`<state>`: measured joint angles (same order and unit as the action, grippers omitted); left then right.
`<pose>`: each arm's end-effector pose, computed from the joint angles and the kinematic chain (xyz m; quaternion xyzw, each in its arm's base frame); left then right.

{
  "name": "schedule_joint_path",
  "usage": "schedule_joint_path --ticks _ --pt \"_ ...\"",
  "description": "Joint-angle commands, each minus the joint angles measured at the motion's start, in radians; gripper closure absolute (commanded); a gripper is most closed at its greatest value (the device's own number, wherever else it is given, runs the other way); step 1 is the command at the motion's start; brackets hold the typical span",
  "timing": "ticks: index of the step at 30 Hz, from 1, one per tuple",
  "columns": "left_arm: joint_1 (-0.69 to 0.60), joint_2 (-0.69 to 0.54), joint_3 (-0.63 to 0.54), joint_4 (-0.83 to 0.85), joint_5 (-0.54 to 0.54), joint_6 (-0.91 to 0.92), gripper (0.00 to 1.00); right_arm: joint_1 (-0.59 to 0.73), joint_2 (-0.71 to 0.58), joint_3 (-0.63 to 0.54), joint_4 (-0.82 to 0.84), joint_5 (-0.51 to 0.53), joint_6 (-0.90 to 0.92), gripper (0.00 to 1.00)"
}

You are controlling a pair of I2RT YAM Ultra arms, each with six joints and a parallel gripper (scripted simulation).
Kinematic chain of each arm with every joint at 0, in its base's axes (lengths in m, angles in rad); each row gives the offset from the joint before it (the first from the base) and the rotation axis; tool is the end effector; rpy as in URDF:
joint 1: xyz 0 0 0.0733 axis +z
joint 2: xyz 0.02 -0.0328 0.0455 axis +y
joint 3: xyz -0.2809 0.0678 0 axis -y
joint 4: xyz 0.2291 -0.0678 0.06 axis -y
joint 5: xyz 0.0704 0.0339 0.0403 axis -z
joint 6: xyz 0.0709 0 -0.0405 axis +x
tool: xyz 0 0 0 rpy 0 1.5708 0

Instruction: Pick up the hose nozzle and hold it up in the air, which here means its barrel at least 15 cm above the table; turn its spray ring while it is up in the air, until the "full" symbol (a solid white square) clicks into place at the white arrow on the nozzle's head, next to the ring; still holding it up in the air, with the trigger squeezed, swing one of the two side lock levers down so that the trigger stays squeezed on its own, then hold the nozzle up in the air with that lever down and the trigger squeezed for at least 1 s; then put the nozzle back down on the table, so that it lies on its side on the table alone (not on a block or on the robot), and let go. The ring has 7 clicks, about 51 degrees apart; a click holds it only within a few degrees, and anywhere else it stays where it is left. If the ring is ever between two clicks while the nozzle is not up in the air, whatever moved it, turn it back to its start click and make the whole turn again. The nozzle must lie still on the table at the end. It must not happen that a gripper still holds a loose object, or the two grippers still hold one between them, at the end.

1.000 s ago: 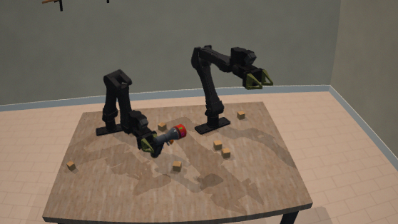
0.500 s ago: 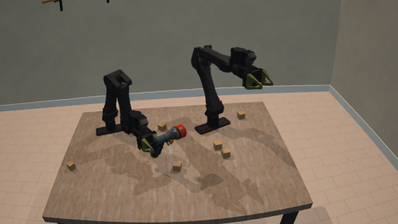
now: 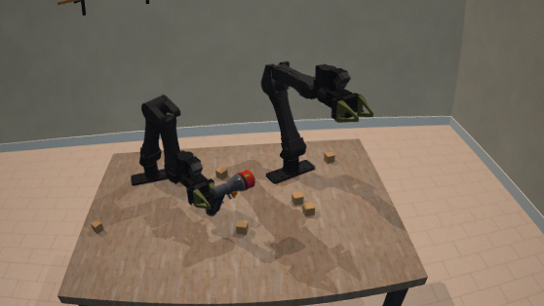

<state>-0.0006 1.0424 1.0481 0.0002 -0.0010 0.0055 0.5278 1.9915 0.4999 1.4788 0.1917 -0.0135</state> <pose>0.2484 0.0010 0.4233 0.0018 0.7050 0.0021 0.7092 0.3109 0.1669 0.1496 -0.1246 0.7005 0.1120 0.6937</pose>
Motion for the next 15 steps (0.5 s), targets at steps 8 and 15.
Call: schedule_joint_path --ticks 8,15 --pt "0.0 -0.022 0.032 -0.015 0.005 0.003 0.37 0.003 -0.02 0.032 0.092 -0.005 0.014 0.64" --pt "0.0 -0.022 0.032 -0.015 0.005 0.003 0.37 0.005 -0.039 0.031 0.092 -0.003 0.014 0.64"
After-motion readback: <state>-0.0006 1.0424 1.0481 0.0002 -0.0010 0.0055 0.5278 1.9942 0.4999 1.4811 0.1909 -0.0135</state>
